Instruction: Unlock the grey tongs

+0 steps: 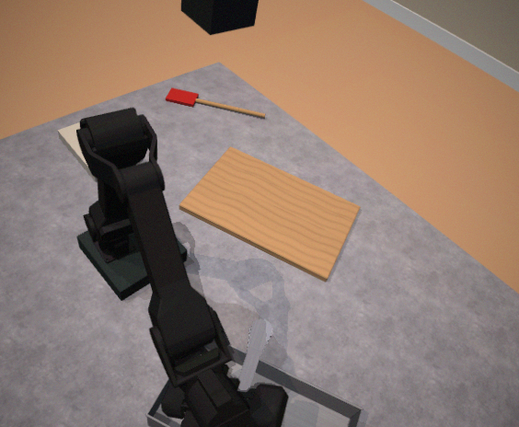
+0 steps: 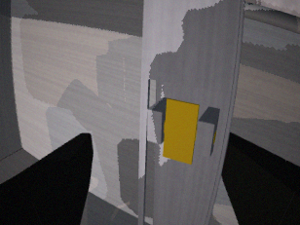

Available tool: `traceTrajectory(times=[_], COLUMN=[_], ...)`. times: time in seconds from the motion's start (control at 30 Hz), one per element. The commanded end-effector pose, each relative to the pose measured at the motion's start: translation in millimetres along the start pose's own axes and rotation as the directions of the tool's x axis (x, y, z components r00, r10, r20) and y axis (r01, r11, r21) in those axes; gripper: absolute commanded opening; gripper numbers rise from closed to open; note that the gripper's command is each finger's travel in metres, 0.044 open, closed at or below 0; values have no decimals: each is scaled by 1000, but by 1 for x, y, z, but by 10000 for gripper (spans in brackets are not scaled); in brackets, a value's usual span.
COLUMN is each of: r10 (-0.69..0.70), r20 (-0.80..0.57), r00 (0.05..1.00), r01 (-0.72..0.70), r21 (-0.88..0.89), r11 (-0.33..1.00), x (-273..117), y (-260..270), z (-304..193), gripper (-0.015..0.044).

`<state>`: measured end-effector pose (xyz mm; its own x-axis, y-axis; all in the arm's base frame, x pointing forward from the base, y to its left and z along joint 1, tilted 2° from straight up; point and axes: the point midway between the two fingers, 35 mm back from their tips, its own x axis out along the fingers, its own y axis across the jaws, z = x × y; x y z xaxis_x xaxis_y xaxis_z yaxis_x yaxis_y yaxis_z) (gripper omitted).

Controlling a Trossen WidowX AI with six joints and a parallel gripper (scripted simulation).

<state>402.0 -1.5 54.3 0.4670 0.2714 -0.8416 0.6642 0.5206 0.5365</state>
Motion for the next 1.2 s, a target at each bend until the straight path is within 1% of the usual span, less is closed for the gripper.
traceTrajectory(times=[0.0, 0.1, 0.27, 0.67, 0.83, 0.9, 0.93, 1.1, 1.17], r10=[-9, -9, -2, -2, -2, -2, -3, -8, -8], r20=[-2, -2, -2, -2, -2, -2, -2, -2, -2], r00=[1000, 1000, 1000, 1000, 1000, 1000, 1000, 1000, 1000], r01=[9, 9, 2, 2, 2, 2, 3, 8, 8], r21=[8, 8, 0, 0, 0, 1, 2, 7, 8], r11=[1000, 1000, 1000, 1000, 1000, 1000, 1000, 1000, 1000], x=[7, 8, 5, 5, 5, -2, -8, -58, -61], y=[-3, -3, -1, -1, -1, 4, 9, 37, 38], z=[-1, -1, -1, -1, -1, 0, 0, 0, 0], gripper=[260, 260, 129, 49, -83, -135, -150, -150, -150])
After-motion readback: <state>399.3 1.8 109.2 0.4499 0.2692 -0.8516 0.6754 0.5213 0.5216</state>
